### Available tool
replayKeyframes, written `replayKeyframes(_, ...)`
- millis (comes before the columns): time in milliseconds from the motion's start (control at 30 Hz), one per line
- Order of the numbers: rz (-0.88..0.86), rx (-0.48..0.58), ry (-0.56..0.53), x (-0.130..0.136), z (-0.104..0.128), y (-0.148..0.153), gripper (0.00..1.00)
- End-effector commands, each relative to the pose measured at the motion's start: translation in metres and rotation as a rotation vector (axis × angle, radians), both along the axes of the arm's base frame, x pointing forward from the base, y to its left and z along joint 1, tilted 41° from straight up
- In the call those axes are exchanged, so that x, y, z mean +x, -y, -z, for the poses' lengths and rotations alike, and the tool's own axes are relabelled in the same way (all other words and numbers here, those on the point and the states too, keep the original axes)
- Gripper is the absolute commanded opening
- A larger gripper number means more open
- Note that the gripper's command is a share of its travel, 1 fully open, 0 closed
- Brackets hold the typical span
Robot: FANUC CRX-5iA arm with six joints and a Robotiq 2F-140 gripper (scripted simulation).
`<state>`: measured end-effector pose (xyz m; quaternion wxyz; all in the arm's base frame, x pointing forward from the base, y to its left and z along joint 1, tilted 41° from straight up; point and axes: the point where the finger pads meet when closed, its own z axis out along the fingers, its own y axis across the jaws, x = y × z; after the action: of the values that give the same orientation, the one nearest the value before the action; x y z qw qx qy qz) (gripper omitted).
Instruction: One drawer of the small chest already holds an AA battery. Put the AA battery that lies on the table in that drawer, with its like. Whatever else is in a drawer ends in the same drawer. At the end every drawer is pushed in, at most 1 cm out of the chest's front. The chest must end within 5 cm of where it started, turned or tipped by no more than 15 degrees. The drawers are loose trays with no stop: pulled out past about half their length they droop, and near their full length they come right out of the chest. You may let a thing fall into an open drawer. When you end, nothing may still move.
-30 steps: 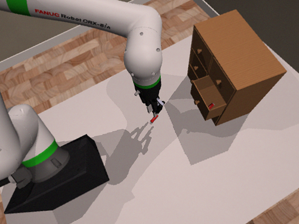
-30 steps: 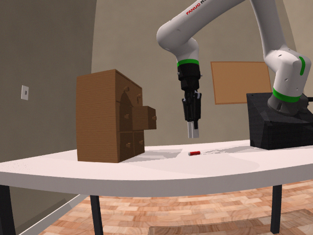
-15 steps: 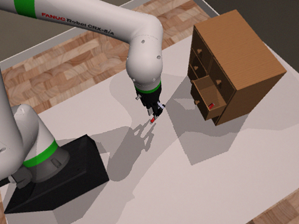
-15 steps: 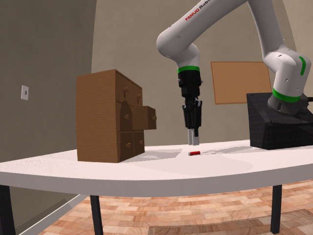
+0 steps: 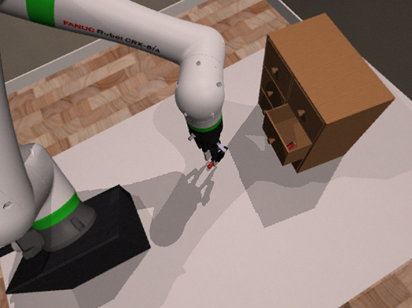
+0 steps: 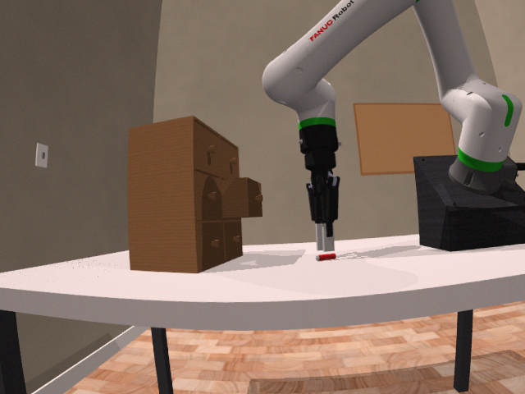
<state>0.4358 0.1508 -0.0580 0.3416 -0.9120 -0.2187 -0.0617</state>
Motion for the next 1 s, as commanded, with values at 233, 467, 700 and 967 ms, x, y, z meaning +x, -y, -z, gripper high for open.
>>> replayKeyframes(233, 0.0, 0.0, 0.0, 0.0001, 0.0004, -0.0002, 0.17)
replayKeyframes(467, 0.0, 0.0, 0.0, 0.0001, 0.0004, -0.0002, 0.17)
replayKeyframes(700, 0.0, 0.0, 0.0, 0.0, 0.001, -0.0007, 0.17)
replayKeyframes(967, 0.0, 0.0, 0.0, -0.0003, 0.0085, -0.0071, 0.17)
